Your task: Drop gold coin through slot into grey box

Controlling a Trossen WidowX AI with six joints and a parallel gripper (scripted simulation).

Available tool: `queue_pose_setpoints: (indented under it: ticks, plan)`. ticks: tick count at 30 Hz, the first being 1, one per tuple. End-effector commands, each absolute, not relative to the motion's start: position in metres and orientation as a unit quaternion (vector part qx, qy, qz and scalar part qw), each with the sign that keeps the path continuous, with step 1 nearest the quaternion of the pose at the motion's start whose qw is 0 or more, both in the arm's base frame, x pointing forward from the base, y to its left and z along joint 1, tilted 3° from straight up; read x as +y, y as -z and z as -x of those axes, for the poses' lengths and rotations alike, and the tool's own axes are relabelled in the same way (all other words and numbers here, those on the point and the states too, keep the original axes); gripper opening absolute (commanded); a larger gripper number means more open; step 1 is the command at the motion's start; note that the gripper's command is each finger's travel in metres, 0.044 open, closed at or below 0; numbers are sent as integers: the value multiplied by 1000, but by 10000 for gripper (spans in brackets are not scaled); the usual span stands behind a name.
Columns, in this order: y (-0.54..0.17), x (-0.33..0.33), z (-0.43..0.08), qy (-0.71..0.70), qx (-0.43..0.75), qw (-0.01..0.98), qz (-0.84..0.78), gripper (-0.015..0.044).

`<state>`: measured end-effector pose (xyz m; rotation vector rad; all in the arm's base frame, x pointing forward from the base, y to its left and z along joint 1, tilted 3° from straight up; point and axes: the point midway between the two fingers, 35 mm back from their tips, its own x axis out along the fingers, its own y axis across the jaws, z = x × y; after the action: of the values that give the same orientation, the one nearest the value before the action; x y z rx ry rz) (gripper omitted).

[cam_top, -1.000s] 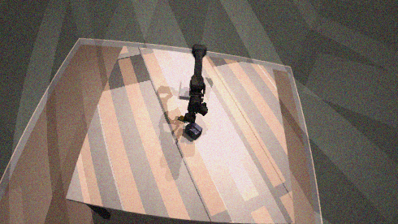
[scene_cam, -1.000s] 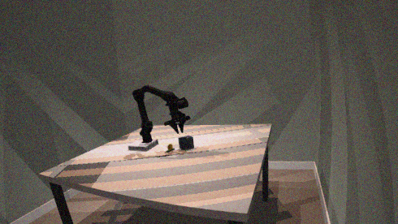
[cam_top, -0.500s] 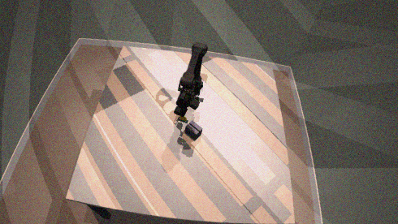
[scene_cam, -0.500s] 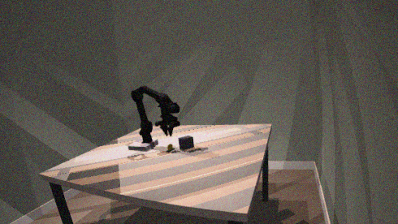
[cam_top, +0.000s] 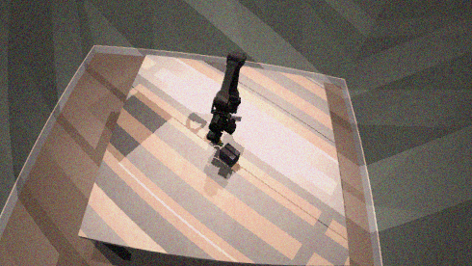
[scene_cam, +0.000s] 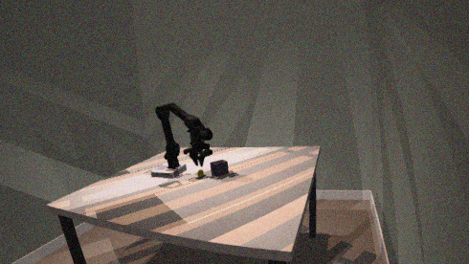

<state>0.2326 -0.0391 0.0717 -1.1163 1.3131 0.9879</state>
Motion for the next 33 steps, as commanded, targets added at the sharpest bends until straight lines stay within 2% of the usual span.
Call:
queue_pose_setpoints:
  ticks: [1, 33]
  plan:
    - [-65, -38, -232, -421, 554, 545, 468, 161]
    - [-14, -42, -232, -421, 554, 545, 468, 161]
